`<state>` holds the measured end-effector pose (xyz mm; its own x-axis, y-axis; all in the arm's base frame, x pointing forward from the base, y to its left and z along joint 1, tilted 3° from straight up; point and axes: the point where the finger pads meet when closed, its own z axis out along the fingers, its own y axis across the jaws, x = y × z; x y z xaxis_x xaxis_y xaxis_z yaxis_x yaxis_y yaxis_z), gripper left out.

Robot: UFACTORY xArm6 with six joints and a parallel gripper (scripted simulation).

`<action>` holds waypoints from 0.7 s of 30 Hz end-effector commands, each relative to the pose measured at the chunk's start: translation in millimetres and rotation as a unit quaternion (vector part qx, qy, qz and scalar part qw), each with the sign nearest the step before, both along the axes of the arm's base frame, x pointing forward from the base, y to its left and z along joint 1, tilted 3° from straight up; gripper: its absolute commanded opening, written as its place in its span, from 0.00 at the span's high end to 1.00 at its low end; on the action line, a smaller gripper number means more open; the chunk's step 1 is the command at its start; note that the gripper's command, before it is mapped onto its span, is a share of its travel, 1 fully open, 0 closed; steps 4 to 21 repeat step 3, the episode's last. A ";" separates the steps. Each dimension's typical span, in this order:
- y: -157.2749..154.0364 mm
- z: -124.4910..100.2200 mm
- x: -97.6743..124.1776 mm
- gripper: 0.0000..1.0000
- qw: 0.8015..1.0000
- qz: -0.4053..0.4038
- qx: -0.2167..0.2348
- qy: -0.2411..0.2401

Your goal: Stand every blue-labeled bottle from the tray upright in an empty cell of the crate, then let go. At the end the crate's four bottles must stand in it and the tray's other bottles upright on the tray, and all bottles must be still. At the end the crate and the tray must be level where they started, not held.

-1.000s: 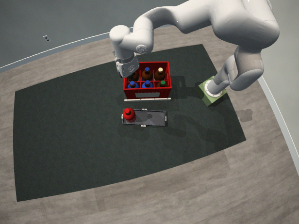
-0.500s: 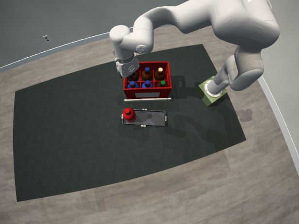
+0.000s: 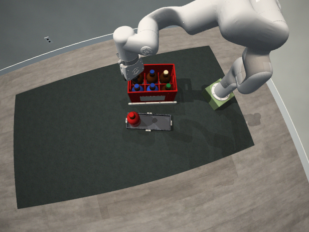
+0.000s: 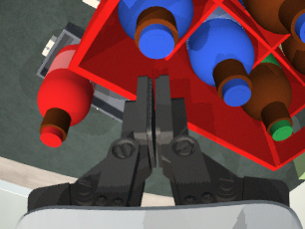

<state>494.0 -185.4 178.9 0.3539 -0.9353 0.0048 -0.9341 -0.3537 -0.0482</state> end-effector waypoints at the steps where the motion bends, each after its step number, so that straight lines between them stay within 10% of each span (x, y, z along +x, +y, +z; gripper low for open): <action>1: -0.5 2.1 1.1 1.00 1.000 0.000 -0.001 -0.002; 21: -0.5 2.1 1.1 1.00 1.000 0.000 -0.001 -0.002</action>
